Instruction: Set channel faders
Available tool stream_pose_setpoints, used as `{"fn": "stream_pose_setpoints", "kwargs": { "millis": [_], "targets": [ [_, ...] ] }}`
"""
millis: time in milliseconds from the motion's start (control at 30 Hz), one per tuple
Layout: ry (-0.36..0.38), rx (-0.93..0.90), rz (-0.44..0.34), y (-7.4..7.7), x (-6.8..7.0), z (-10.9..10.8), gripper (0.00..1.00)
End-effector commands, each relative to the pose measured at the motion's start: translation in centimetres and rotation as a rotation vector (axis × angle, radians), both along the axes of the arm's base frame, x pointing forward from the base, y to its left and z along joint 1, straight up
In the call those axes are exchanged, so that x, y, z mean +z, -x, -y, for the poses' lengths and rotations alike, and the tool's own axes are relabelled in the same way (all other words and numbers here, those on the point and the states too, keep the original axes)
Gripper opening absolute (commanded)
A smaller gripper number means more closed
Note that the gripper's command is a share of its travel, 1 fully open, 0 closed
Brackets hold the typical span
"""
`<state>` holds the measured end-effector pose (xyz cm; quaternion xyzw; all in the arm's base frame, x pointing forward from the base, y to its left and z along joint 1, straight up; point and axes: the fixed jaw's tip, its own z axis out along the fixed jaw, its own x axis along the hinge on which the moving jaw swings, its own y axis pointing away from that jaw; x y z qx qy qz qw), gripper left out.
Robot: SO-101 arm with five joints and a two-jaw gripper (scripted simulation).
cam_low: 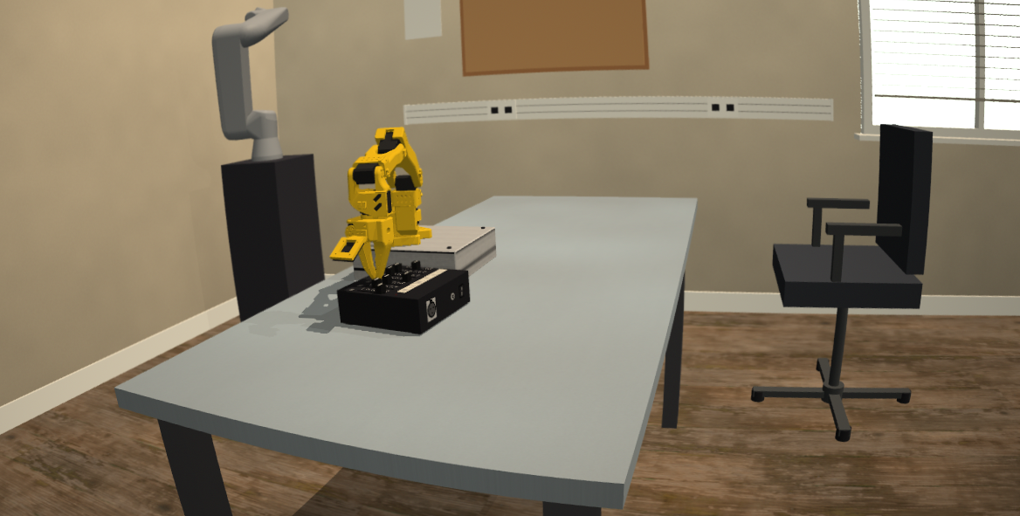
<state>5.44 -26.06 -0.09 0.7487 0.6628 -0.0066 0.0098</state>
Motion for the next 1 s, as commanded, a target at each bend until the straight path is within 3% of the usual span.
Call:
{"fn": "stream_pose_setpoints", "kwargs": {
  "millis": [0, 967],
  "targets": [
    [-0.026, 0.003, -0.004, -0.23, -0.42, -0.34, 0.0],
    [-0.026, 0.003, -0.004, -0.82, -0.43, -0.28, 0.0]
  ]
}}
